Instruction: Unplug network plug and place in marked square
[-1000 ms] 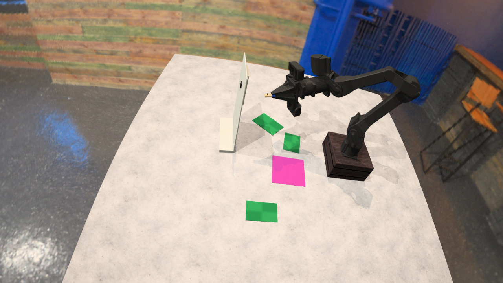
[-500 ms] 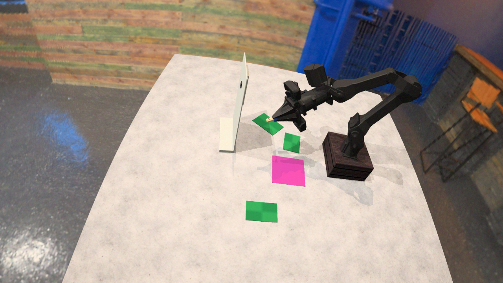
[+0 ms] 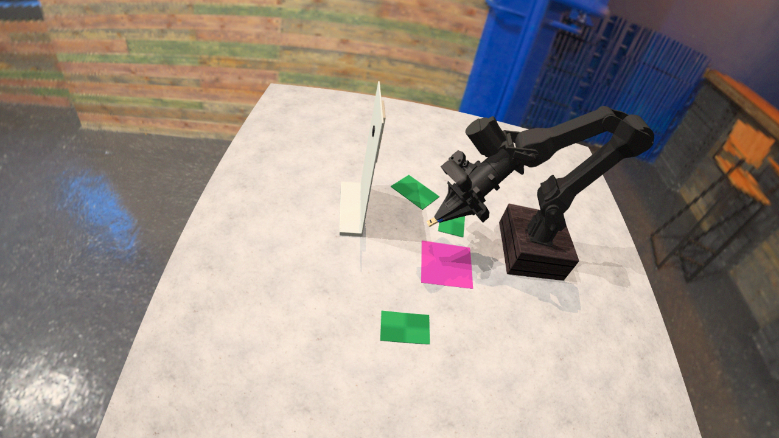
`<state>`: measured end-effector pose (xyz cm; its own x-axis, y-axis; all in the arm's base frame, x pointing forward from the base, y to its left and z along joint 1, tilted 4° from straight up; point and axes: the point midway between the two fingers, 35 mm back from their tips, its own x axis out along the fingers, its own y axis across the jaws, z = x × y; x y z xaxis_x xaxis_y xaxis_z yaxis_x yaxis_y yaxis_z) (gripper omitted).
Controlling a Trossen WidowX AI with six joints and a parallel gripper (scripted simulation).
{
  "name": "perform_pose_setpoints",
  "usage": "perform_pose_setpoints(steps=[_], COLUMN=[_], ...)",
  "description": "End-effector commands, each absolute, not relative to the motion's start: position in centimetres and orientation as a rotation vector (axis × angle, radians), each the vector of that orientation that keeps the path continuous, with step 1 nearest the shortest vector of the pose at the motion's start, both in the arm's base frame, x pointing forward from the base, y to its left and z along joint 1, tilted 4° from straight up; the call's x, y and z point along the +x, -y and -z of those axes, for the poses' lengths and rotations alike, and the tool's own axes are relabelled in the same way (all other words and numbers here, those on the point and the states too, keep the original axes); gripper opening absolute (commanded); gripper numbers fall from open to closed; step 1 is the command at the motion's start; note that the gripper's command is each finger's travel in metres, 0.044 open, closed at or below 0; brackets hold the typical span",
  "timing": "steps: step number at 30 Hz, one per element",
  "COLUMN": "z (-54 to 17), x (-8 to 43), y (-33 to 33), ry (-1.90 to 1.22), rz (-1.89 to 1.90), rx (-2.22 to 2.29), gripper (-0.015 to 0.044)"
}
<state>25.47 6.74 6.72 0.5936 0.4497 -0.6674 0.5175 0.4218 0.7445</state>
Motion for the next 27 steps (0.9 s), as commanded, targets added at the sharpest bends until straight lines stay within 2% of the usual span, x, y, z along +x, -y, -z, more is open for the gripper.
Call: perform_pose_setpoints(steps=[1, 10, 27], z=[-5.2, -2.9, -1.8], x=[23.8, 20.7, 20.9], y=[-7.3, -7.8, -7.7], ry=[-1.068, -1.189, -1.192], rz=[0.089, 0.144, 0.145], rx=[1.104, 0.931, 0.927], gripper=[0.0, 0.0, 0.0])
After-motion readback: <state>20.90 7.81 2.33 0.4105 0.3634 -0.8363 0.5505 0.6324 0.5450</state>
